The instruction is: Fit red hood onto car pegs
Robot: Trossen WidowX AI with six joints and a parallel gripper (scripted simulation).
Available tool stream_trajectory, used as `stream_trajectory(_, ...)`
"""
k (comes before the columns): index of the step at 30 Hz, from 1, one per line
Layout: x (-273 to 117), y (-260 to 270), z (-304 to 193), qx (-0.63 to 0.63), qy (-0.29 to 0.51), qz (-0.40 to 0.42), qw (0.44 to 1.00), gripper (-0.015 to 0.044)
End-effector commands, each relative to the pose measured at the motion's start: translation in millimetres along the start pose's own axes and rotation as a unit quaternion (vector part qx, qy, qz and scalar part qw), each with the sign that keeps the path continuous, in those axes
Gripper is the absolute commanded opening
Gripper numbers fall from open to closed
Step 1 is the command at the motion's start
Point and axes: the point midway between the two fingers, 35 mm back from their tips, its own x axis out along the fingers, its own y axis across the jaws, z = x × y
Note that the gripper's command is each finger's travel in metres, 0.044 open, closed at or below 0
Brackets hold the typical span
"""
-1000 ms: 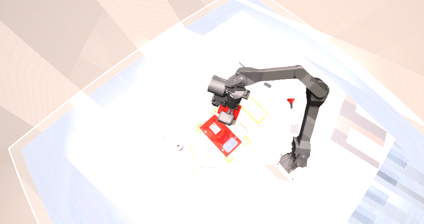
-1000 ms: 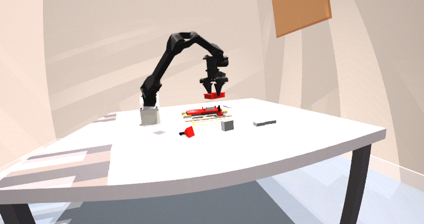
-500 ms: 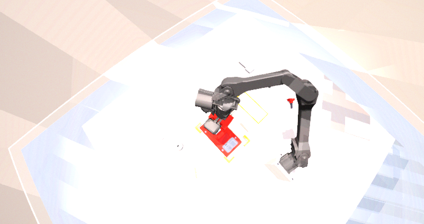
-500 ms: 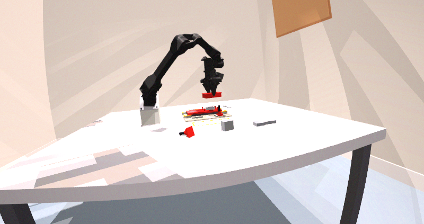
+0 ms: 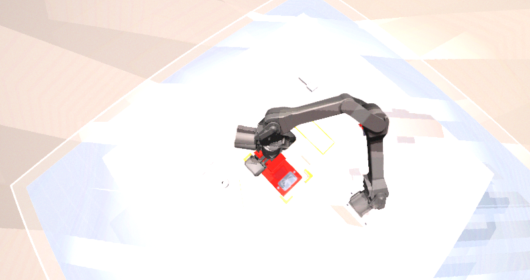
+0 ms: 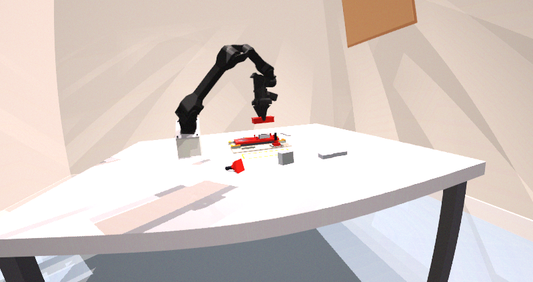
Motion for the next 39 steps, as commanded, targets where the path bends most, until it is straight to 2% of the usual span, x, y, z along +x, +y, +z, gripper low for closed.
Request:
stream_trajectory(1, 3.4, 1.6, -0.2, 0.003, 0.003, 0.0, 1.0, 0.0)
stream_trajectory(12, 50.6, 1.5, 2.6, 0.004, 0.002, -0.001, 1.0, 0.0)
stream_trajectory(39, 51.5, 2.7, 0.2, 0.003, 0.003, -0.001, 1.0, 0.0)
